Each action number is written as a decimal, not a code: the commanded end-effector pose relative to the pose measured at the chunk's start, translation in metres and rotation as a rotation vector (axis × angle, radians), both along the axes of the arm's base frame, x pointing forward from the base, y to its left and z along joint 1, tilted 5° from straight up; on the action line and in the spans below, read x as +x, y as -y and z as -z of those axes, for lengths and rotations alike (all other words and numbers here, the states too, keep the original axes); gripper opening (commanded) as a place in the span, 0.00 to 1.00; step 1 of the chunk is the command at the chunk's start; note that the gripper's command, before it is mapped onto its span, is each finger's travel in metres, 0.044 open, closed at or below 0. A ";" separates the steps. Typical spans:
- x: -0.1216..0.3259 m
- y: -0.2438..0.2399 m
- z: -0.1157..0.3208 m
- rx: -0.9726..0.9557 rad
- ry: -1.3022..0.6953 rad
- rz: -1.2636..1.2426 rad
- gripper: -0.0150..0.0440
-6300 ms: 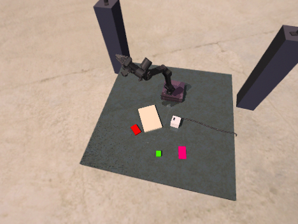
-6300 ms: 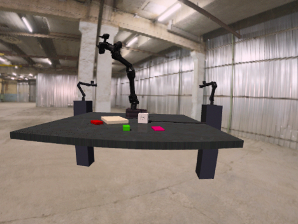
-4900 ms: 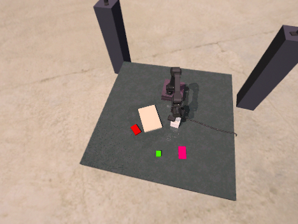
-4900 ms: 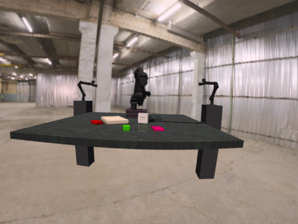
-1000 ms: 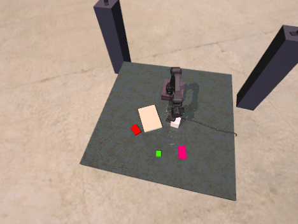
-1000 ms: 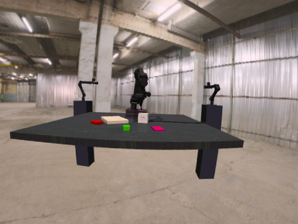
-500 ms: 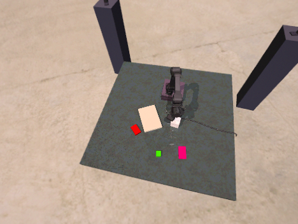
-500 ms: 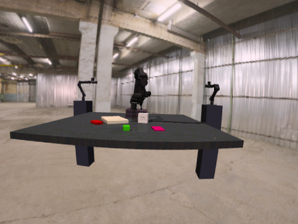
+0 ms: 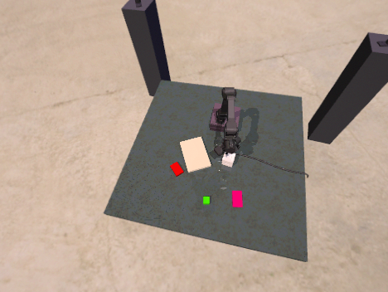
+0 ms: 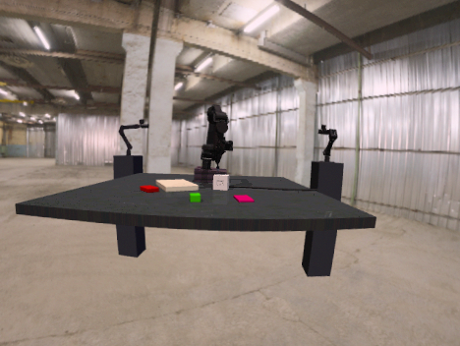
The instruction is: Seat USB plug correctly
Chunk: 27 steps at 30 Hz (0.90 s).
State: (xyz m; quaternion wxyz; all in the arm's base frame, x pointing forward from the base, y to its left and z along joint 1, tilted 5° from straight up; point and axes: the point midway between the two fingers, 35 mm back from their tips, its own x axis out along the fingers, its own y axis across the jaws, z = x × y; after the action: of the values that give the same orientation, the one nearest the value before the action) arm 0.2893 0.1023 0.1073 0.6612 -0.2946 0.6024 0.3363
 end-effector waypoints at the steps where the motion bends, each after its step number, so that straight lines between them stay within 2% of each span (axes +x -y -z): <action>1: 0.000 0.000 0.000 0.004 -0.009 0.092 0.25; 27: 0.000 0.000 0.000 0.037 -0.070 0.769 0.25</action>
State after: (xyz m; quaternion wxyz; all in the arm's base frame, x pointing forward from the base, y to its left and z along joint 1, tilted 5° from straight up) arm 0.2893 0.1023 0.1073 0.7223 -0.0476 0.6816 0.1070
